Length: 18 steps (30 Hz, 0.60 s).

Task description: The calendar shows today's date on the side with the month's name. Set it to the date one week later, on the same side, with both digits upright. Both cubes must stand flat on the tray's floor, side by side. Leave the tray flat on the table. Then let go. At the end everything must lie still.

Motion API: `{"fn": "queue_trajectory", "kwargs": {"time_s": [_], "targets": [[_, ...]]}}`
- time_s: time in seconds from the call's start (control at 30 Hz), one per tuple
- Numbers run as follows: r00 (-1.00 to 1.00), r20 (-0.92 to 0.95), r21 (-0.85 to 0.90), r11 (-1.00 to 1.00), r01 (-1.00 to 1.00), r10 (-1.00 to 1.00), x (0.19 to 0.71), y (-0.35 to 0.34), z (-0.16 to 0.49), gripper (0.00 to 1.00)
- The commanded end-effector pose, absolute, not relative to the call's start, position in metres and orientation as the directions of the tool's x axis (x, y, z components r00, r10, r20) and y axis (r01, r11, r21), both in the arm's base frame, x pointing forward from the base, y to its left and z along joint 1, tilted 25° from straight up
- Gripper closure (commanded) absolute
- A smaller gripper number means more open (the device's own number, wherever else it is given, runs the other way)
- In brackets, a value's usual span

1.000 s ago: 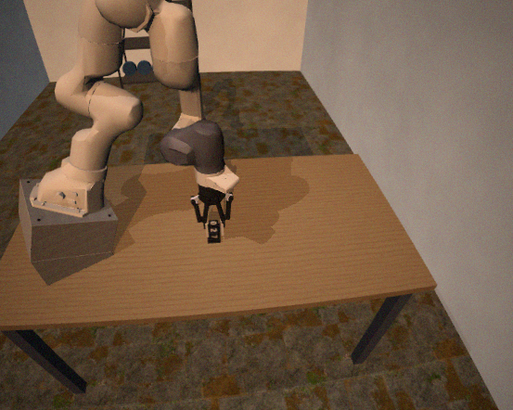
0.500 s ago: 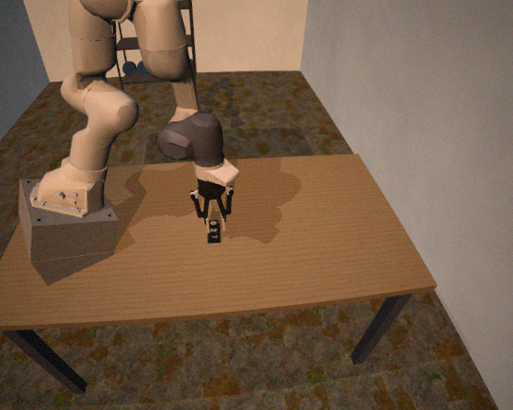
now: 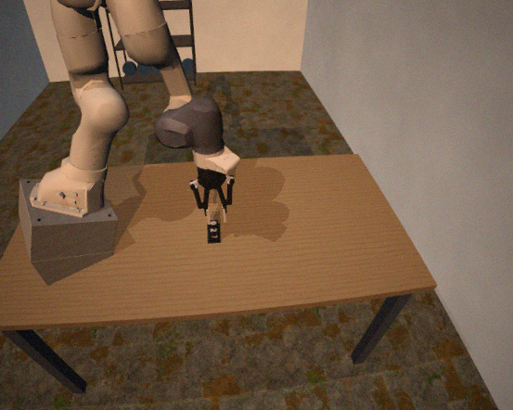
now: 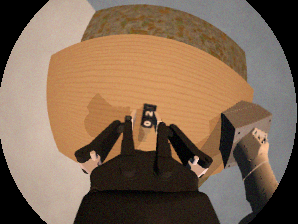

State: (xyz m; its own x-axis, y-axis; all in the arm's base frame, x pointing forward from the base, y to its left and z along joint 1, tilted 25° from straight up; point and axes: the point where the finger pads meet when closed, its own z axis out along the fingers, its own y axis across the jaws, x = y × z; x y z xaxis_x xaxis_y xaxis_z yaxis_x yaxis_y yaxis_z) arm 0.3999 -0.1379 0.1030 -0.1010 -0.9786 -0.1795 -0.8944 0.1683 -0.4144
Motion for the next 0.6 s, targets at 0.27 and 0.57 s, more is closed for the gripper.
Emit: {"fn": "queue_trajectory", "kwargs": {"time_s": [0.27, 0.57], "targets": [[-0.123, -0.193, -0.376, 0.189, -0.907, -0.974, 0.3845, -0.1329, 0.1177, 0.71], [-0.123, -0.192, -0.376, 0.189, -0.907, -0.974, 0.3845, -0.1329, 0.1178, 0.00]]}}
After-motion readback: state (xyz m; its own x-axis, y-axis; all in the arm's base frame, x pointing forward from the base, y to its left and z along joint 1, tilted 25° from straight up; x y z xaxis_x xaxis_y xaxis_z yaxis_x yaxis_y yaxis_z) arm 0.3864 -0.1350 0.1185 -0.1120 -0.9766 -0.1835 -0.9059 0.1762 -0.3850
